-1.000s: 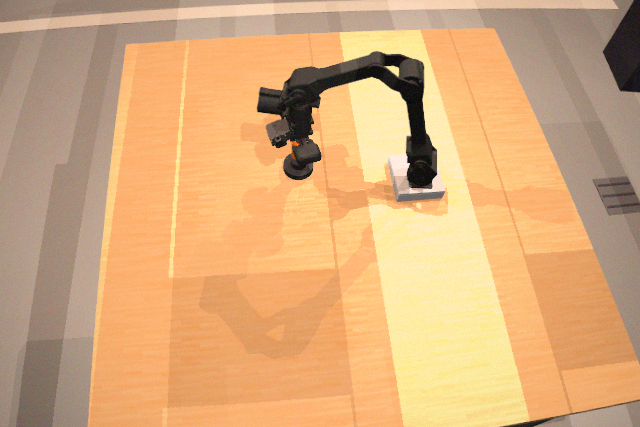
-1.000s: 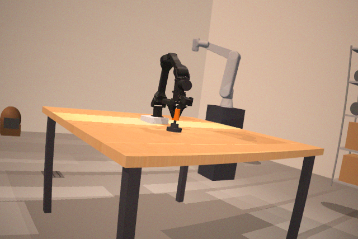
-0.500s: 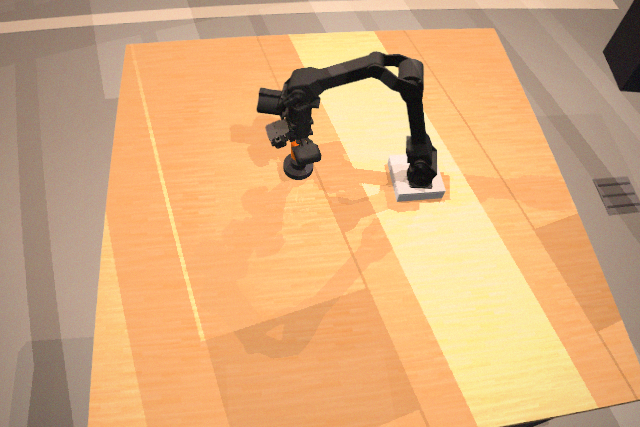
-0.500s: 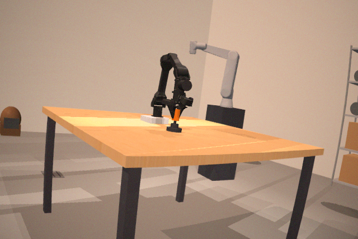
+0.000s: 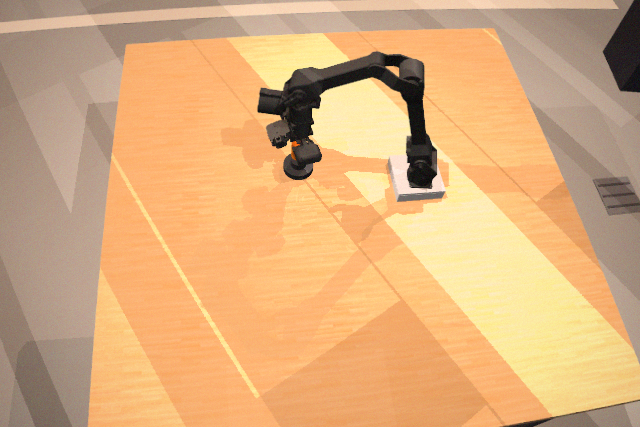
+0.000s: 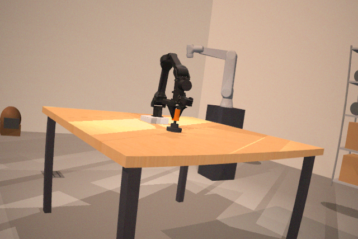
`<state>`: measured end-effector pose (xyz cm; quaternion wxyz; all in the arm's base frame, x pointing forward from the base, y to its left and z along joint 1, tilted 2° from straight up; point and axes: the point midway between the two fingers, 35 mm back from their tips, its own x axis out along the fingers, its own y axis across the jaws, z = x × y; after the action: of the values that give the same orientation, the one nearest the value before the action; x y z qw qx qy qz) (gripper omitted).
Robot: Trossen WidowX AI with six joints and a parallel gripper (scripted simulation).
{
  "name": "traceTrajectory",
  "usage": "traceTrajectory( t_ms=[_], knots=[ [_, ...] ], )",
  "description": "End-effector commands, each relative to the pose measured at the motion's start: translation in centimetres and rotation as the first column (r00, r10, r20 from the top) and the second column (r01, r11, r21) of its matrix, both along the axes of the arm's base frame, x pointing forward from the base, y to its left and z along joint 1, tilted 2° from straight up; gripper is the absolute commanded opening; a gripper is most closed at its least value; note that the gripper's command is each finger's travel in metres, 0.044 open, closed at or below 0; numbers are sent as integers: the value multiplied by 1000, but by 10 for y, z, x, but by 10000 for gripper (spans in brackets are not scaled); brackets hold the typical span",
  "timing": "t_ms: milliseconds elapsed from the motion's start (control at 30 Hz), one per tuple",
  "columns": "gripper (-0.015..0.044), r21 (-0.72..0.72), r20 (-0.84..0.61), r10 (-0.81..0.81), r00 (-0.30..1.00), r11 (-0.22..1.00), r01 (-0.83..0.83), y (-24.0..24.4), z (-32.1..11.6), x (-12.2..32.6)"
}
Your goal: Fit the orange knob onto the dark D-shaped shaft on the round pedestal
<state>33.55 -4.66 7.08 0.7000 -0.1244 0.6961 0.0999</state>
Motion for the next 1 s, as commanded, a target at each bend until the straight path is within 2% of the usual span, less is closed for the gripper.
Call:
traceTrajectory(
  t_ms=[0,200,433,967],
  knots=[
    [0,-4,-2,5,1000,1000,-5,-1,1,-1],
    [0,-5,-3,13,1000,1000,-13,0,5,-1],
    [0,-6,-10,212,977,977,-212,-1,4,2],
    [0,-5,-10,212,977,977,-212,-1,1,0]
  ],
)
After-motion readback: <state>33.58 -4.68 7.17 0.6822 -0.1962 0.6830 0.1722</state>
